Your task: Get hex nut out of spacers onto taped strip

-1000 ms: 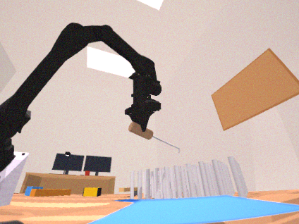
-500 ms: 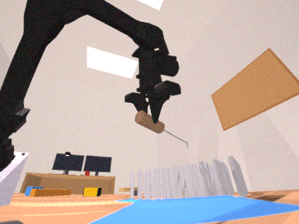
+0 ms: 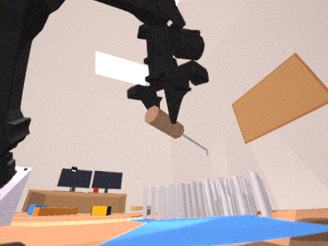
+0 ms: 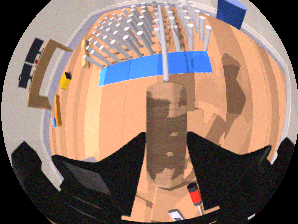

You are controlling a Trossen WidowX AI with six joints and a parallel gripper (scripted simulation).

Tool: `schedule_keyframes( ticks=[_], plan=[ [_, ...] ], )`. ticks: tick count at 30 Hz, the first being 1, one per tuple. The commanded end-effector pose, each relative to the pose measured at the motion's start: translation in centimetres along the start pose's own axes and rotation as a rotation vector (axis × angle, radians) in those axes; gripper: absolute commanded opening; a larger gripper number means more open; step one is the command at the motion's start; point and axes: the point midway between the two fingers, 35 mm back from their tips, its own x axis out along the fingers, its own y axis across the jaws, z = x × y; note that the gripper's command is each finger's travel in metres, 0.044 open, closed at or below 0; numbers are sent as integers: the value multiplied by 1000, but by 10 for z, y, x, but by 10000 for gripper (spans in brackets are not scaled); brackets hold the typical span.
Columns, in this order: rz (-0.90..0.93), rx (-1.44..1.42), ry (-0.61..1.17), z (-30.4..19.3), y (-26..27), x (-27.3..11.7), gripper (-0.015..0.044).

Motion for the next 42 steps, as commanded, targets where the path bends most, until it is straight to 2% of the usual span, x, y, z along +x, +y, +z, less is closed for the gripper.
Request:
schedule_keyframes(
  ticks=[1,26,42],
  plan=[
    [8,-14,-4,-2,-1,5,0],
    [1,-16,-4,-58,-42,133,0],
    [0,-17,-5,-53,-42,139,0]
  ],
)
